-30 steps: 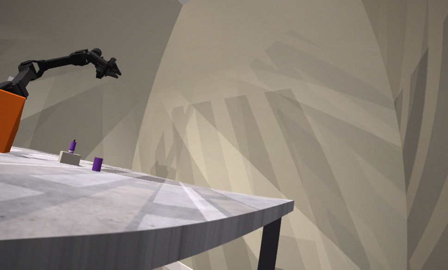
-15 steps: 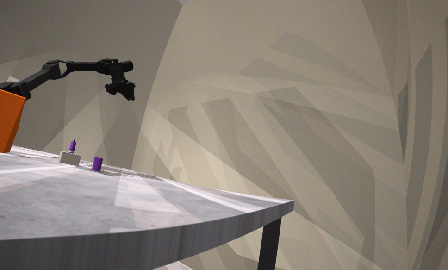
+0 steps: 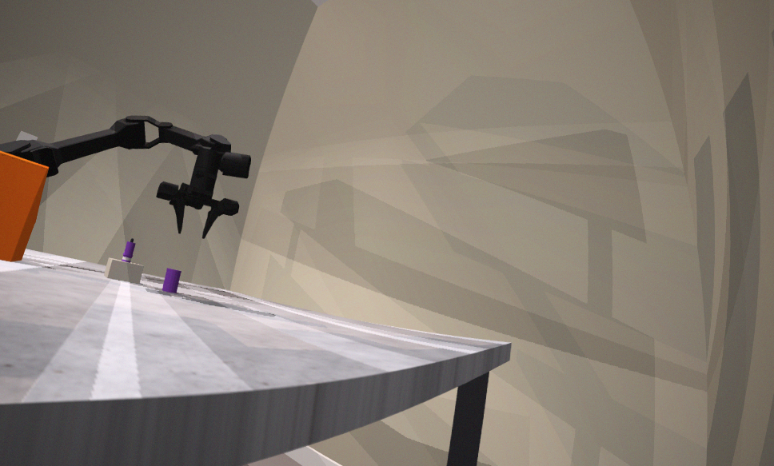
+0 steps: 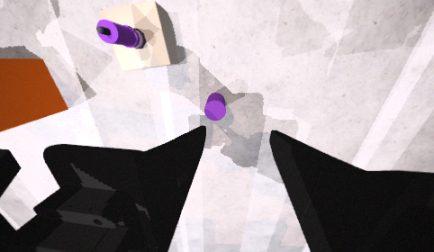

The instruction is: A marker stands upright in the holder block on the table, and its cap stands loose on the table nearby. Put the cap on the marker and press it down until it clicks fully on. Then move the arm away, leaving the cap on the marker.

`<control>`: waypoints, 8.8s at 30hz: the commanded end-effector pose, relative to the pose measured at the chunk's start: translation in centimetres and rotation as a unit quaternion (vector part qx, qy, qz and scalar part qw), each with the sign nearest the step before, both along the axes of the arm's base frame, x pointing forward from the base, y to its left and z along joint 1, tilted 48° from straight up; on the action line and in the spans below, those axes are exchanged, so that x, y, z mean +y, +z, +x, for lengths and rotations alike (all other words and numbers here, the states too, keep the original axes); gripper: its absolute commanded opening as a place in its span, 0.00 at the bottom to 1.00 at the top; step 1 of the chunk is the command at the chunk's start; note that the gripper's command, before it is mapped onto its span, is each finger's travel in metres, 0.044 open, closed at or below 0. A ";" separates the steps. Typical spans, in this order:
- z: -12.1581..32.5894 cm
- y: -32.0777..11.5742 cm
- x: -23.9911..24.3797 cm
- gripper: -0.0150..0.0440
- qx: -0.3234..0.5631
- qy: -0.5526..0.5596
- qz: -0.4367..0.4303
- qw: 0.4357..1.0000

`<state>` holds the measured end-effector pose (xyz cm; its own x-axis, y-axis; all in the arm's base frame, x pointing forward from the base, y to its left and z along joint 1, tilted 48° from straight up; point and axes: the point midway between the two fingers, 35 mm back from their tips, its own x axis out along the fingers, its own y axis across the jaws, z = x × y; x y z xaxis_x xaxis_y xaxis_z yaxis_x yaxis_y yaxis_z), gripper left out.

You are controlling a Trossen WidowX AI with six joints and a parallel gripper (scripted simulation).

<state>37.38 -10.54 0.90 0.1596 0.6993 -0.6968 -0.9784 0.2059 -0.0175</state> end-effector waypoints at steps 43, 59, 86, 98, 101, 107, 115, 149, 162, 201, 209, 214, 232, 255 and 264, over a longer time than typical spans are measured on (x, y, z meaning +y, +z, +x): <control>-1.1 -8.0 7.0 0.69 0.053 -0.003 0.027 0.998; -1.0 -9.0 8.3 0.60 0.053 -0.003 0.028 0.998; -1.3 -5.9 4.7 0.25 0.053 -0.003 0.026 0.998; -2.0 -4.0 3.8 0.25 0.053 -0.003 0.026 0.998; -2.5 -3.2 3.9 0.25 0.054 -0.003 0.026 0.998; -3.5 -1.7 4.2 0.25 0.054 -0.003 0.027 0.998; -5.0 0.2 4.7 0.25 0.055 -0.003 0.027 0.998; -10.5 5.2 7.3 0.25 0.057 -0.003 0.028 0.998; -10.3 4.2 8.4 0.25 0.057 -0.003 0.028 0.998; -10.1 1.7 11.3 0.25 0.057 -0.003 0.029 0.998; -10.1 1.7 11.3 0.25 0.057 -0.003 0.029 0.998; -10.1 1.7 11.3 0.25 0.057 -0.003 0.029 0.998; -10.1 1.7 11.3 0.25 0.057 -0.003 0.029 0.998; -10.1 1.7 11.3 0.25 0.057 -0.003 0.029 0.998; -10.1 1.7 11.3 0.25 0.057 -0.003 0.029 0.998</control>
<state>27.26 0.70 2.65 0.0843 0.7345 -0.6734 -0.9731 0.2061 0.1029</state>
